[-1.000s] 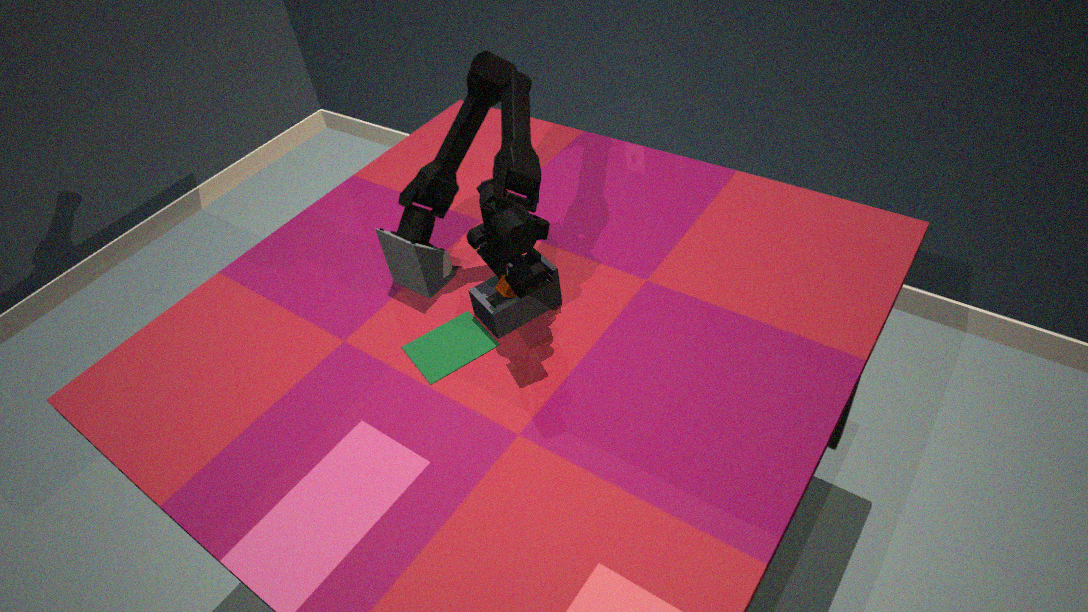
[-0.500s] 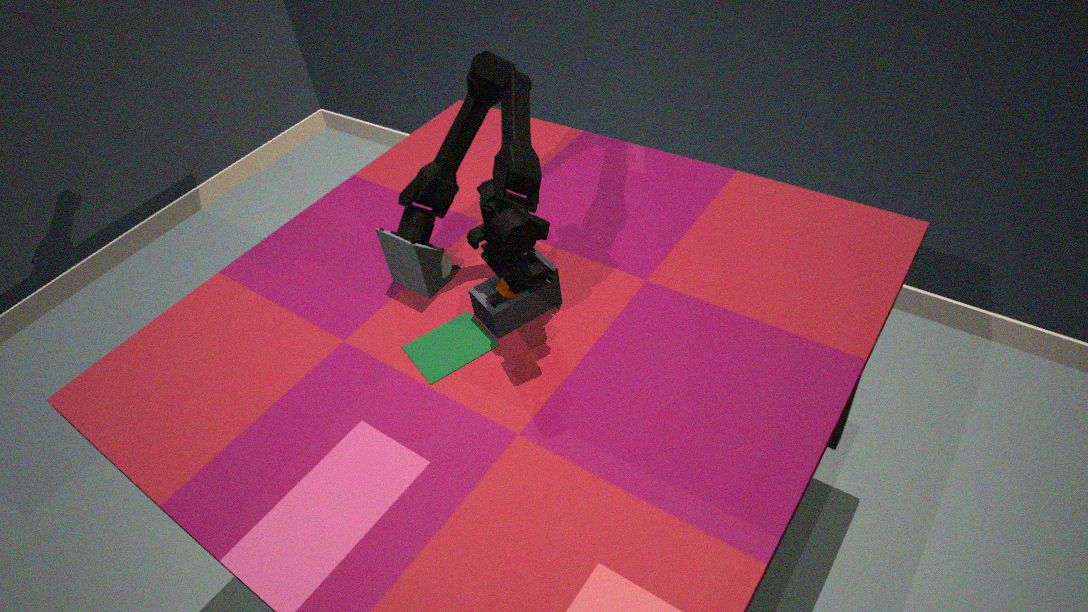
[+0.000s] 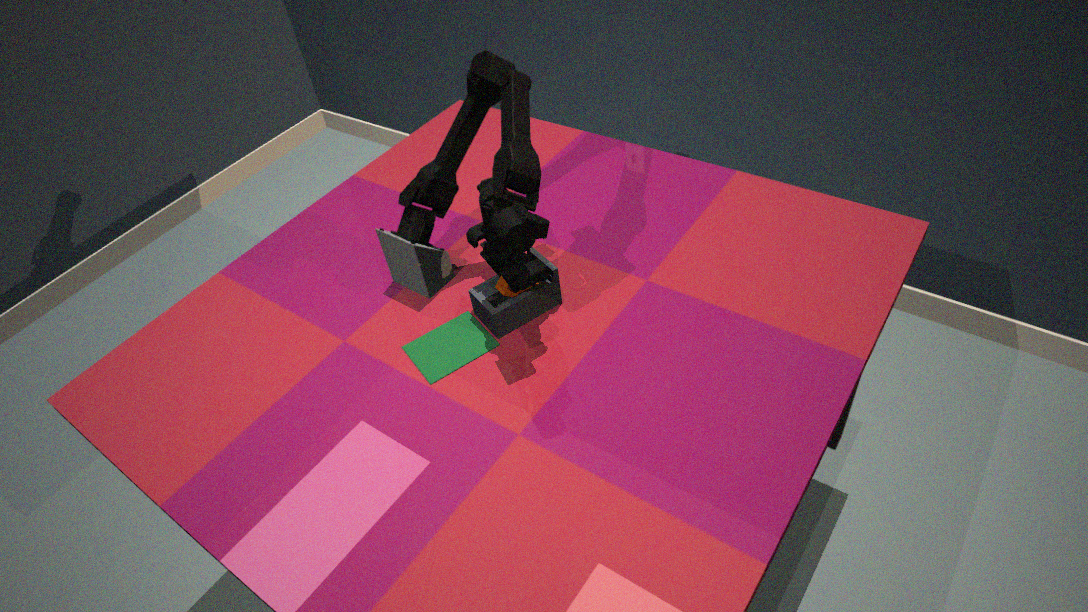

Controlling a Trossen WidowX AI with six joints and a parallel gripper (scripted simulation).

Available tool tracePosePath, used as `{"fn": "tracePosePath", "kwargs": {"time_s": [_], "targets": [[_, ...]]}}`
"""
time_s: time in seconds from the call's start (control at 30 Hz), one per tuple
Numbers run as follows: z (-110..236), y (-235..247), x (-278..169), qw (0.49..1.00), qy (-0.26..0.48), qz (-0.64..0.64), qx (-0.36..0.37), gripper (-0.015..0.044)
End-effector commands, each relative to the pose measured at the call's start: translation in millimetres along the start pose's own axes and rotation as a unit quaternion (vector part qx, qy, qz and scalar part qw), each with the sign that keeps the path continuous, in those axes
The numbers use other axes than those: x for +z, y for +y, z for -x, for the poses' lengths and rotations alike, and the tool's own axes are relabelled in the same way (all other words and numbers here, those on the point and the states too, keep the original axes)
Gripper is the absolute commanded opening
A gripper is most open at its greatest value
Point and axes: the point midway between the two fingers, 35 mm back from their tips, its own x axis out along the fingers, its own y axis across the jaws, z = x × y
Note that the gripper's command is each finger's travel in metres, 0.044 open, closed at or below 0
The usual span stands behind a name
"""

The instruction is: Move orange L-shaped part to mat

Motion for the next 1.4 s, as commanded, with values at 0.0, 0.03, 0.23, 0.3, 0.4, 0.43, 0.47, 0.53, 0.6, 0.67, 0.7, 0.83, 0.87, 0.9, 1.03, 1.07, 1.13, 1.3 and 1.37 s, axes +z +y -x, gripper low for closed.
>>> {"fn": "tracePosePath", "kwargs": {"time_s": [0.0,0.03,0.23,0.3,0.4,0.43,0.47,0.53,0.6,0.67,0.7,0.83,0.87,0.9,1.03,1.07,1.13,1.3,1.37], "targets": [[7.2,-1.2,-0.1,1.000,0.000,0.001,-0.003,0.0000],[8.8,-1.2,-0.1,1.000,0.000,0.001,-0.003,0.0000],[18.1,-1.2,-0.1,1.000,-0.001,0.000,-0.003,0.0000],[21.2,-1.2,-0.1,1.000,-0.001,0.000,-0.003,0.0000],[25.8,-1.2,-0.2,1.000,-0.001,0.000,-0.003,0.0000],[27.3,-1.2,-0.2,1.000,-0.001,0.000,-0.003,0.0000],[28.8,-1.2,-0.2,1.000,-0.001,0.000,-0.003,0.0000],[31.9,-1.2,-0.2,1.000,-0.001,0.000,-0.003,0.0000],[35.1,-1.1,-0.2,1.000,-0.001,0.000,-0.003,0.0000],[38.3,-1.1,-0.2,1.000,-0.001,0.000,-0.003,0.0000],[39.9,-1.1,-0.2,1.000,-0.001,0.000,-0.003,0.0000],[46.0,-1.1,-0.3,1.000,-0.001,0.000,-0.003,0.0000],[47.5,-1.1,-0.3,1.000,-0.001,0.000,-0.003,0.0000],[49.1,-1.1,-0.3,1.000,-0.001,0.000,-0.003,0.0000],[55.3,-1.1,-0.4,1.000,0.000,0.000,-0.003,0.0000],[56.8,-1.0,-0.4,1.000,0.000,0.000,-0.003,0.0000],[59.9,-1.0,-0.4,1.000,0.000,0.000,-0.003,0.0000],[67.6,-1.0,-0.5,1.000,0.000,0.000,-0.003,0.0000],[70.6,-1.0,-0.5,1.000,0.000,0.000,-0.003,0.0000]]}}
